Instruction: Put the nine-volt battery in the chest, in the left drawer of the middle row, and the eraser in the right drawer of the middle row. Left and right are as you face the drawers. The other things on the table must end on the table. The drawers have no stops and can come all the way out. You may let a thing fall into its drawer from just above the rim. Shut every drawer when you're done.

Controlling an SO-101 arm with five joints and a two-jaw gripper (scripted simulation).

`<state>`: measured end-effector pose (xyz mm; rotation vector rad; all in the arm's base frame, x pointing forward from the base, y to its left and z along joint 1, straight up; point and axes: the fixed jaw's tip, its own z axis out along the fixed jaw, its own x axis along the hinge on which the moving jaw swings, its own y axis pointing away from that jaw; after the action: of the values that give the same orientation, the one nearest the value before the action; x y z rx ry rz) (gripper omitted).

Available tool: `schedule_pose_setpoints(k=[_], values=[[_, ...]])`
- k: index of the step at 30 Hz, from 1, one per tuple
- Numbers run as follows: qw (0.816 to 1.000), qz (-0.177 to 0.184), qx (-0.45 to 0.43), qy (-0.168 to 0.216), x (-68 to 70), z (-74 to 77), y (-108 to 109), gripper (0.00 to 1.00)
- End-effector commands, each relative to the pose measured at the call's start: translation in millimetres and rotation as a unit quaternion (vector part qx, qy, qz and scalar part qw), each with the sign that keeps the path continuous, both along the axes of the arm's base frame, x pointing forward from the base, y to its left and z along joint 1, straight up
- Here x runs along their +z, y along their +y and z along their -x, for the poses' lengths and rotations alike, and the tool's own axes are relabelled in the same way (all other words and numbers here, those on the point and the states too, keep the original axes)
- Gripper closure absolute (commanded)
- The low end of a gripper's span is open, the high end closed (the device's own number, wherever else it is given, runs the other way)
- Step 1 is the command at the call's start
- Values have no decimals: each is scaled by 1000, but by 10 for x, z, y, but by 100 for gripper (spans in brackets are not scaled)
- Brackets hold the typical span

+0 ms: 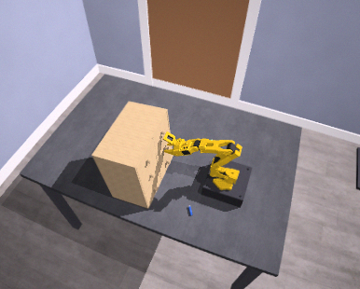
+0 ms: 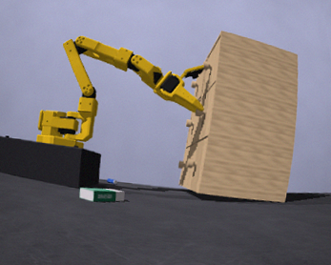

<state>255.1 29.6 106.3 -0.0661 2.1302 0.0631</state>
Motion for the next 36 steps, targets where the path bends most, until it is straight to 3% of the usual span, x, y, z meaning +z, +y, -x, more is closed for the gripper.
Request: schedule_pose_setpoints(k=[1, 36], values=[[1000, 3, -3, 23, -87, -21, -22, 79], [1000, 4, -4, 27, -106, -26, -23, 79]])
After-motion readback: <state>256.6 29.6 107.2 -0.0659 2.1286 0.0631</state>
